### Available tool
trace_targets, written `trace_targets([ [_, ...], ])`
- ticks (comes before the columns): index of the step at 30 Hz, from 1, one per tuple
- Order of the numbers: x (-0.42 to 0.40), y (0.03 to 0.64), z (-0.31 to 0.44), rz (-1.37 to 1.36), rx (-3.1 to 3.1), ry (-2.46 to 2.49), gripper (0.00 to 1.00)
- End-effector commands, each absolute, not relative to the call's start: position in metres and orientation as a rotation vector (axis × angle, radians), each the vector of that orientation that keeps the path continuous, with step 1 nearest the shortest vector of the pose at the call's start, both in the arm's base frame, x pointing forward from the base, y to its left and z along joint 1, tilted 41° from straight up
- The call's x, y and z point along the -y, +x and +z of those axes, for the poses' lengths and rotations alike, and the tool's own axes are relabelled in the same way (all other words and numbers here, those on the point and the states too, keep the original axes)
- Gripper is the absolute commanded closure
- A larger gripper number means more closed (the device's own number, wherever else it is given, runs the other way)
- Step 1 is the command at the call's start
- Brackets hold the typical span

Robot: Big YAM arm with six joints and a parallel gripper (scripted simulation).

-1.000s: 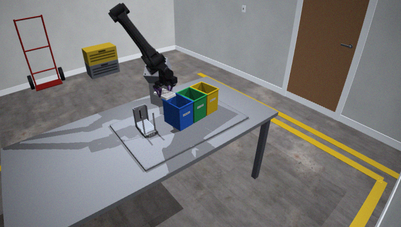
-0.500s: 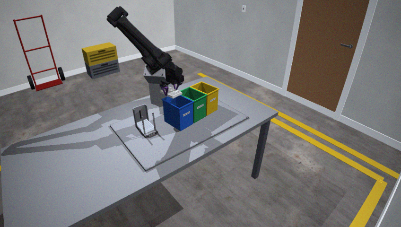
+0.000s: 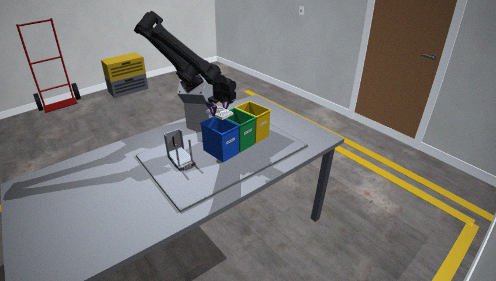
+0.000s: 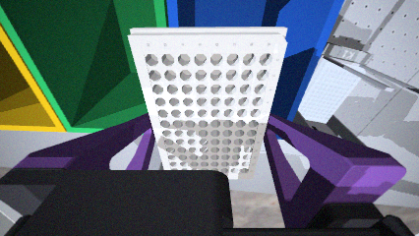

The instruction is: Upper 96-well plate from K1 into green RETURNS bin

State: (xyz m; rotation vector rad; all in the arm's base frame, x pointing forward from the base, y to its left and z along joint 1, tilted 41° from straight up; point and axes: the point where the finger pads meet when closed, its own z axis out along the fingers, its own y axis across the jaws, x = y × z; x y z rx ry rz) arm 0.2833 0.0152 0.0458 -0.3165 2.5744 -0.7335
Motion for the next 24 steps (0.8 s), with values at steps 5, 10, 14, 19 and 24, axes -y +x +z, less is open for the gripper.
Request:
trace_targets([
  [5, -0.044, 0.3, 0.046, -0.696, -2.539, -0.253, 1.0],
  [10, -0.06, 0.303, 0.038, -0.695, -2.54, -0.254, 1.0],
  [14, -0.073, 0.305, 0.032, -0.694, -2.541, -0.255, 1.0],
  [19, -0.082, 0.307, 0.028, -0.693, -2.541, -0.255, 1.0],
  [24, -0.097, 0.309, 0.02, -0.696, -2.545, -0.259, 1.0],
])
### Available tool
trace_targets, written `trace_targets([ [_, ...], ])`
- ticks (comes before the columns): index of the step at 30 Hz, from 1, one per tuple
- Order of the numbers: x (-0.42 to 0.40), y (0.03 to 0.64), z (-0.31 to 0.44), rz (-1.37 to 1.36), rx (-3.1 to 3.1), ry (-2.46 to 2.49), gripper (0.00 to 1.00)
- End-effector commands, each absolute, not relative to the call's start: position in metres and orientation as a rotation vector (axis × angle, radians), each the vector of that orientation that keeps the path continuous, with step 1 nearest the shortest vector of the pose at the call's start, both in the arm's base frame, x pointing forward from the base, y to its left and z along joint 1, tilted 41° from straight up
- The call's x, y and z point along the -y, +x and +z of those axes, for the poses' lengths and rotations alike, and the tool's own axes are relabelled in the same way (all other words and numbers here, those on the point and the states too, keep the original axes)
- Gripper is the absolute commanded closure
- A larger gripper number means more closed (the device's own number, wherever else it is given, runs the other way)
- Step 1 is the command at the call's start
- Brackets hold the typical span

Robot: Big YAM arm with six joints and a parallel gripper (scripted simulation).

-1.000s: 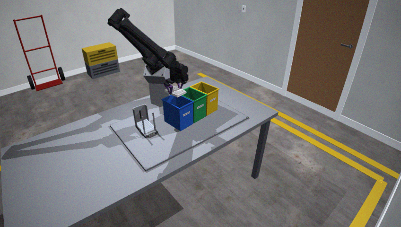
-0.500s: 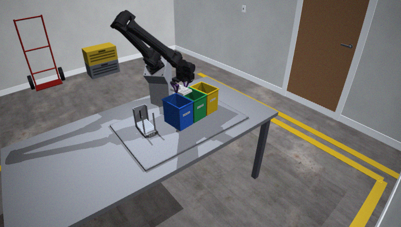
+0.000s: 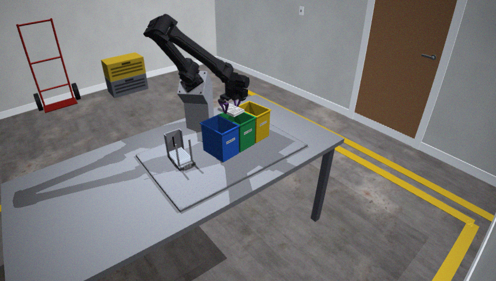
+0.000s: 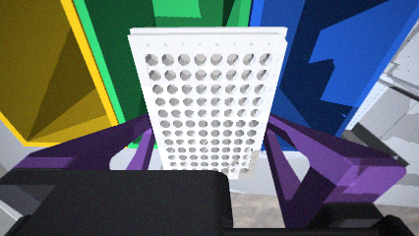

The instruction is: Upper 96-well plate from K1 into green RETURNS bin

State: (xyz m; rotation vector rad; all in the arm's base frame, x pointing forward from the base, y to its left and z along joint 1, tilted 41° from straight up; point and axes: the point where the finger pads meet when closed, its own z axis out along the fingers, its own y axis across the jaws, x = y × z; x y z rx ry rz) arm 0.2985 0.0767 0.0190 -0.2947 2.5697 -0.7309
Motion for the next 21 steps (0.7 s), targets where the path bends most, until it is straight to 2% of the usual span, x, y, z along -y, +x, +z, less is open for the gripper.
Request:
trace_targets([
  [1, -0.1, 0.309, 0.019, -0.698, -2.547, -0.261, 1.0],
  [21, -0.116, 0.309, 0.006, -0.708, -2.558, -0.26, 1.0],
])
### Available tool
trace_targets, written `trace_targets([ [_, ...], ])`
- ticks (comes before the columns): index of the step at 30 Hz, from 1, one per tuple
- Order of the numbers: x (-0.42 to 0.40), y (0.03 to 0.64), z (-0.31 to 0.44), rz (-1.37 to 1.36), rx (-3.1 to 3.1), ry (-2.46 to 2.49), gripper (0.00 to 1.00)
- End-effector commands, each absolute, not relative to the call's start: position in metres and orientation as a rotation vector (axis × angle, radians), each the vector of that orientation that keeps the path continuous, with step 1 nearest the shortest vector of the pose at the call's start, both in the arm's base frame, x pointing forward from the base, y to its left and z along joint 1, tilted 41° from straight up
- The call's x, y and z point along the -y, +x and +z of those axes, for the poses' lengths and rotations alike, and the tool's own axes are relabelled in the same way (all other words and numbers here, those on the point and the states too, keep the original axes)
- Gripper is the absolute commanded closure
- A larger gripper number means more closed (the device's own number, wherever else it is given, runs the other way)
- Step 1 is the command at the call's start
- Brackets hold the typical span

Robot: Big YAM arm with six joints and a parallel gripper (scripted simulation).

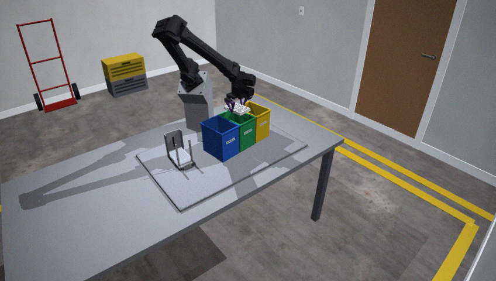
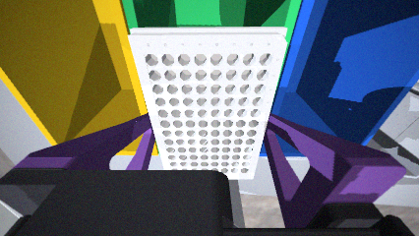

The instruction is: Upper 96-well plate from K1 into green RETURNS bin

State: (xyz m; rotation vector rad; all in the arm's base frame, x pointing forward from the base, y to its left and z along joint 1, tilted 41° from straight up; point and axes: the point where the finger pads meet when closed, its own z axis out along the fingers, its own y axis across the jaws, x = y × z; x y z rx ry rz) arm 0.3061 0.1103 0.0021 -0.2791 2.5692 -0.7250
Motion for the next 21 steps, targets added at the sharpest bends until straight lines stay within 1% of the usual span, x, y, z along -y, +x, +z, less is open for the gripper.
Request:
trace_targets([
  [1, -0.116, 0.309, 0.006, -0.708, -2.558, -0.26, 1.0],
  [6, -0.116, 0.302, 0.007, -0.71, -2.557, -0.27, 1.0],
  [7, -0.116, 0.309, 0.006, -0.708, -2.558, -0.26, 1.0],
  [11, -0.114, 0.304, 0.002, -0.706, -2.556, -0.26, 1.0],
  [21, -0.1, 0.314, -0.013, -0.727, -2.573, -0.263, 1.0],
])
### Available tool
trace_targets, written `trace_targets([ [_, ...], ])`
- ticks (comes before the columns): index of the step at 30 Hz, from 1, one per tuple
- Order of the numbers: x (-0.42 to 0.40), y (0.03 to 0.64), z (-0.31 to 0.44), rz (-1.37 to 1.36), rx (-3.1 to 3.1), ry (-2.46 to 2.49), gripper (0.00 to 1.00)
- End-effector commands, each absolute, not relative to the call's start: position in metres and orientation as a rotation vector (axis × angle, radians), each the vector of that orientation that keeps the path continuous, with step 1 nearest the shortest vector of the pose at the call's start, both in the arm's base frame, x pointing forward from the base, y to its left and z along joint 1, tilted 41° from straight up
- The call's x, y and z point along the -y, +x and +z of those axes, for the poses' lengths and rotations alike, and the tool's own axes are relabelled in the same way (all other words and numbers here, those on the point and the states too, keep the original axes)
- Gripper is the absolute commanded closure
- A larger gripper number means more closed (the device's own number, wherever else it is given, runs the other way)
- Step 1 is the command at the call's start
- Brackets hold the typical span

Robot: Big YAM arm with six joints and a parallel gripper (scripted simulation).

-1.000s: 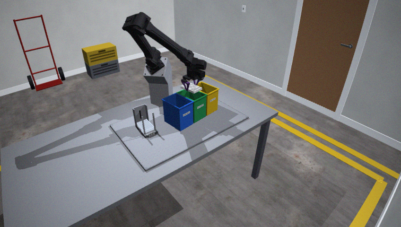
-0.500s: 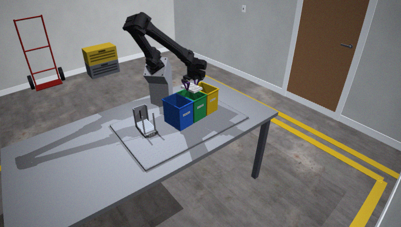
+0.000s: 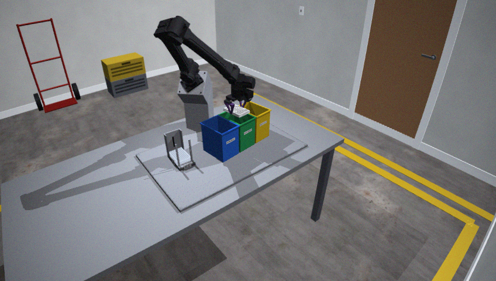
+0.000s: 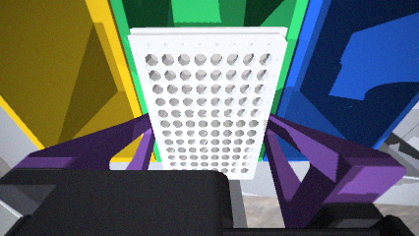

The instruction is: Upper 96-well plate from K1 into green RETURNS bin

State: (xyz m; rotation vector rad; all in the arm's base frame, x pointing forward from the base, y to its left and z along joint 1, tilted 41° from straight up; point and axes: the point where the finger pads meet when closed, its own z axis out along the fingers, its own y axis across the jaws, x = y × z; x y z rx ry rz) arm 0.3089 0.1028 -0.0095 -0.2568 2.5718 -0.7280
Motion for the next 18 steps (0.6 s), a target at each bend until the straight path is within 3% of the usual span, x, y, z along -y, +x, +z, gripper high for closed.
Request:
trace_targets([
  [1, -0.1, 0.314, -0.013, -0.727, -2.573, -0.263, 1.0],
  [18, -0.101, 0.324, -0.016, -0.711, -2.559, -0.261, 1.0],
])
